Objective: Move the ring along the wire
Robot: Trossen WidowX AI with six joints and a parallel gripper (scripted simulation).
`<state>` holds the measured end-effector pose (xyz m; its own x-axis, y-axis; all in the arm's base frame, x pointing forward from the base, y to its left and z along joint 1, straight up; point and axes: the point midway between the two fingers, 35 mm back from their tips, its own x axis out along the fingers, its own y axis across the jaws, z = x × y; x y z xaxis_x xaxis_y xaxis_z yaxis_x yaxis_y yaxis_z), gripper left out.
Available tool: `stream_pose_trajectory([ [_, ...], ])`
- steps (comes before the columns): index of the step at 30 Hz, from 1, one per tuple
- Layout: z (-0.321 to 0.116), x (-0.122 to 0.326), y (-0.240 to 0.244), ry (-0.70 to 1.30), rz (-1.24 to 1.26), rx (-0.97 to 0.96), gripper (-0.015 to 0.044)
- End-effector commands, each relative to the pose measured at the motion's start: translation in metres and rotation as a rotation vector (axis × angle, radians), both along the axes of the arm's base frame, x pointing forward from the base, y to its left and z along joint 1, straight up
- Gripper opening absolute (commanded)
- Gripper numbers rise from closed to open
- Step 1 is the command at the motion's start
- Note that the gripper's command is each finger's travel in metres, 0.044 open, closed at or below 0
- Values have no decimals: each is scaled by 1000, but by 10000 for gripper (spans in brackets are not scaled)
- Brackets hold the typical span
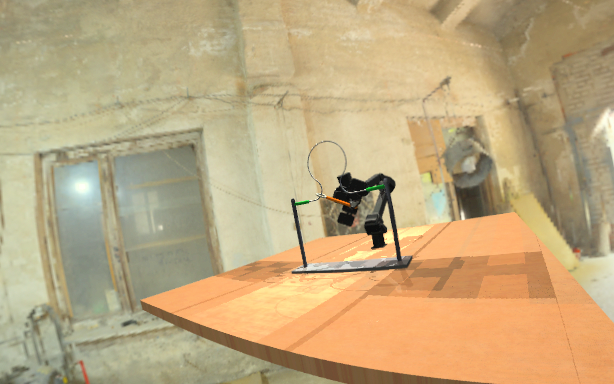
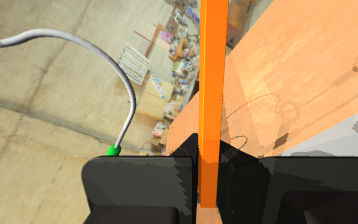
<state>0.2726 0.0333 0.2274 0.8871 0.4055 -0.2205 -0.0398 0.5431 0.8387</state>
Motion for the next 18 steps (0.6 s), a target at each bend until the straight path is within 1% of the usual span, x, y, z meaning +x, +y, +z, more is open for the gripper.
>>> stream_pose_trajectory([
  [1, 15, -6, 3, 20, 40, 67, -150],
  [11, 41, -14, 10, 63, 98, 242, -150],
  [18, 51, -15, 13, 68, 99, 315, -150],
])
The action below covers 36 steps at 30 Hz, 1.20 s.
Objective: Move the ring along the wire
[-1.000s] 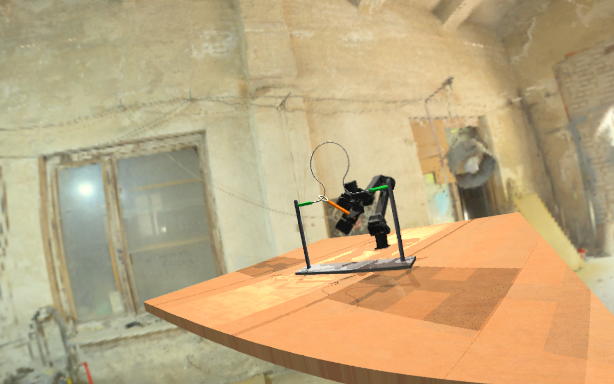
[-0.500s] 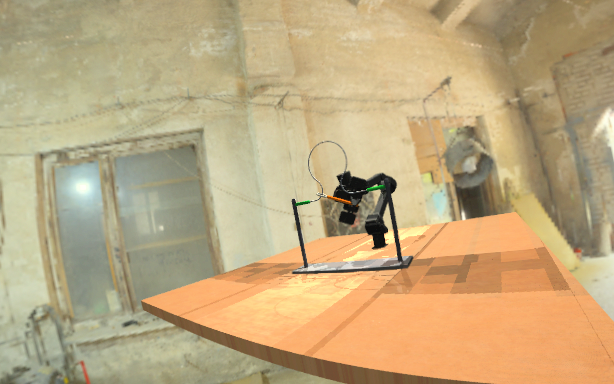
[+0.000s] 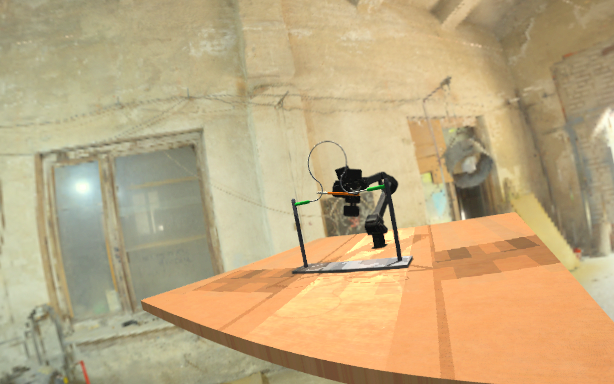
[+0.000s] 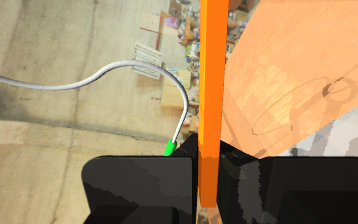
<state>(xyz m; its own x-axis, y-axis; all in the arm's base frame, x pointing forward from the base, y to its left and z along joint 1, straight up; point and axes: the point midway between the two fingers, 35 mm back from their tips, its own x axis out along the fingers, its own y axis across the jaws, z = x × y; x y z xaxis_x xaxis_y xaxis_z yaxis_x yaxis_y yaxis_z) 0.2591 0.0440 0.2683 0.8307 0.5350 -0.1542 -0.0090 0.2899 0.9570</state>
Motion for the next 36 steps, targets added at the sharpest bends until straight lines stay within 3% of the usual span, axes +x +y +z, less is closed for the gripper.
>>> stream_pose_trajectory([
  [1, 12, -1, 3, -5, 8, 48, -150],
  [36, 74, -2, 4, 43, 10, 465, -150],
])
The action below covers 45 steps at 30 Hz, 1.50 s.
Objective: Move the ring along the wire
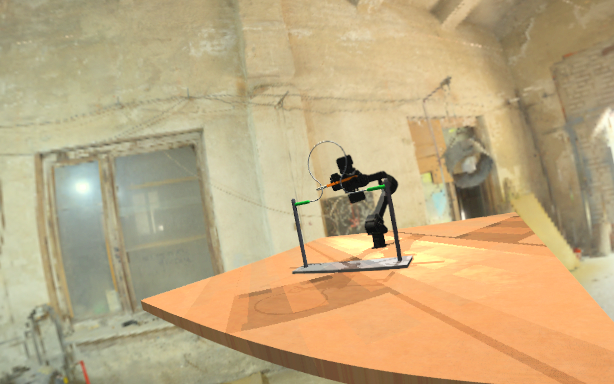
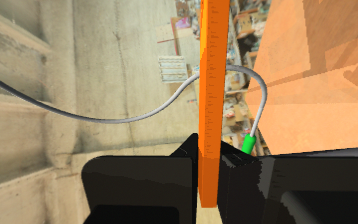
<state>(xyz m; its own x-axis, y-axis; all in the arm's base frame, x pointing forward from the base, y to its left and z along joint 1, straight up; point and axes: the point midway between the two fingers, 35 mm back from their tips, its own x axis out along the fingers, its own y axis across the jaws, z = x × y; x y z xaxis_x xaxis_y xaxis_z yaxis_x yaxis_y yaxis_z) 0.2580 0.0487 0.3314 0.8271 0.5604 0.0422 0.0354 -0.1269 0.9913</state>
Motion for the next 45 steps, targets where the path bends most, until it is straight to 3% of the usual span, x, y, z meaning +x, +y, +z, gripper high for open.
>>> stream_pose_trajectory([
  [1, 13, -1, -1, -2, 6, 57, -150],
  [28, 70, 1, -27, 45, 17, 451, -150],
  [45, 85, 2, -40, 57, 23, 462, -150],
])
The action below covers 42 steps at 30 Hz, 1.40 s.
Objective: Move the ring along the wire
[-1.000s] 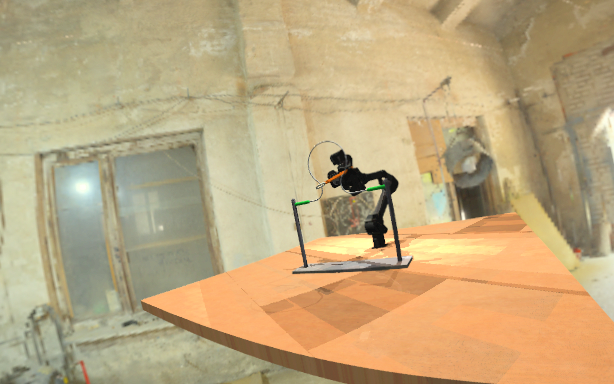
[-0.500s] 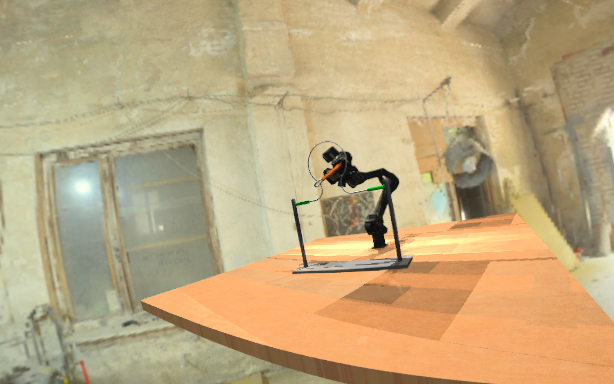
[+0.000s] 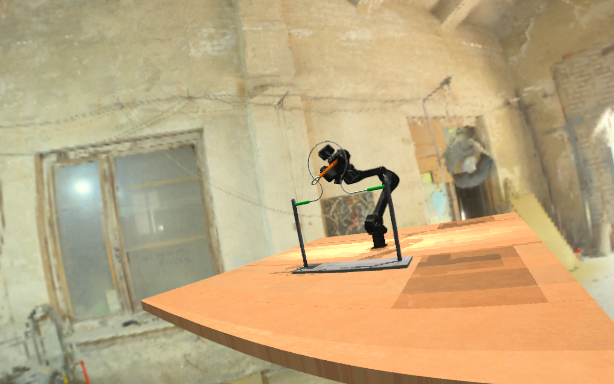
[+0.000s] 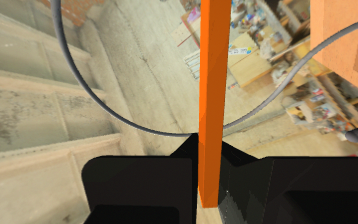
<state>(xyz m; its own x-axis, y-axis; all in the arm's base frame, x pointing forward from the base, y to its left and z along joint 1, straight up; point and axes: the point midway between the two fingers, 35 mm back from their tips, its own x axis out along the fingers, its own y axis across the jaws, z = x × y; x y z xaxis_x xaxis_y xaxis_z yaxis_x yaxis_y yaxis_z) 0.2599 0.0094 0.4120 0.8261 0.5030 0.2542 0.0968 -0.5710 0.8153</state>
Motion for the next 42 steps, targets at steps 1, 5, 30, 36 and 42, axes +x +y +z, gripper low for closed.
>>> stream_pose_trajectory([
  [1, 4, 0, -1, -4, 5, -29, -150],
  [5, 4, 0, -1, -5, 6, -68, -150],
  [30, -1, 0, 1, -8, 14, -325, -150],
  [36, -2, 0, 2, -8, 16, -385, -150],
  [42, -4, 0, 2, -8, 17, -448, -150],
])
